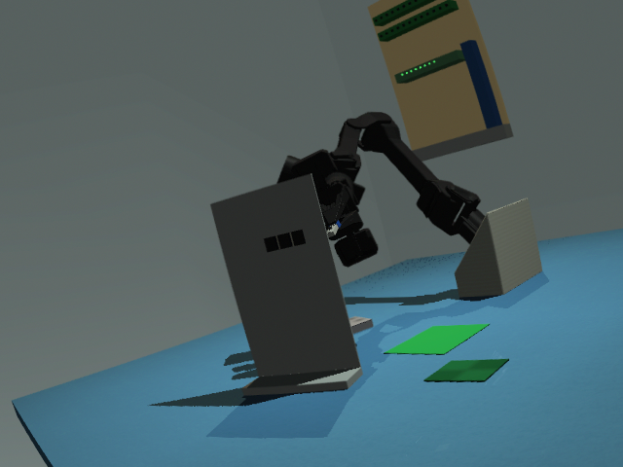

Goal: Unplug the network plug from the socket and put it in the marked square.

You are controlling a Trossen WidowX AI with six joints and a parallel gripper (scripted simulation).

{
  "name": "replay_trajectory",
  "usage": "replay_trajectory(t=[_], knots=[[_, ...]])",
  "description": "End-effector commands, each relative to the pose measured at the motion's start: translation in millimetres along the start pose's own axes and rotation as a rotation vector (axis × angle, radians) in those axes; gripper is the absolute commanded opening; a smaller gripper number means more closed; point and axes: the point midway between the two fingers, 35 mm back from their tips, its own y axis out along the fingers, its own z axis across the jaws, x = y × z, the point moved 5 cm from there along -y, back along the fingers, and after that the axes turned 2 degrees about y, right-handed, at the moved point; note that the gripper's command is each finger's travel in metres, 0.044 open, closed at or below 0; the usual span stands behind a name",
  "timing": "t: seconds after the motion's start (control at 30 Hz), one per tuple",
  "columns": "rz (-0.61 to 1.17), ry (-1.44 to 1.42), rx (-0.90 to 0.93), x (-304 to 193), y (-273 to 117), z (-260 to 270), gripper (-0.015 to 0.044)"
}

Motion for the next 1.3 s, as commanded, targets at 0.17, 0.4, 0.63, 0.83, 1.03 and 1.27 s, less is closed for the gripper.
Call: replay_trajectory(t=[0.17,0.4,0.63,0.83,1.03,1.27], knots=[[-0.034,0.089,-0.174,-27.1,25.8,-19.8,0.0000],[-0.090,0.134,-0.302,-47.9,40.2,-36.1,0.0000],[-0.170,0.156,-0.414,-67.9,49.7,-52.5,0.0000],[-0.256,0.159,-0.492,-83.8,54.2,-66.1,0.0000],[-0.355,0.146,-0.551,-98.3,55.6,-78.8,0.0000],[-0.480,0.117,-0.588,-112.8,54.0,-91.7,0.0000]])
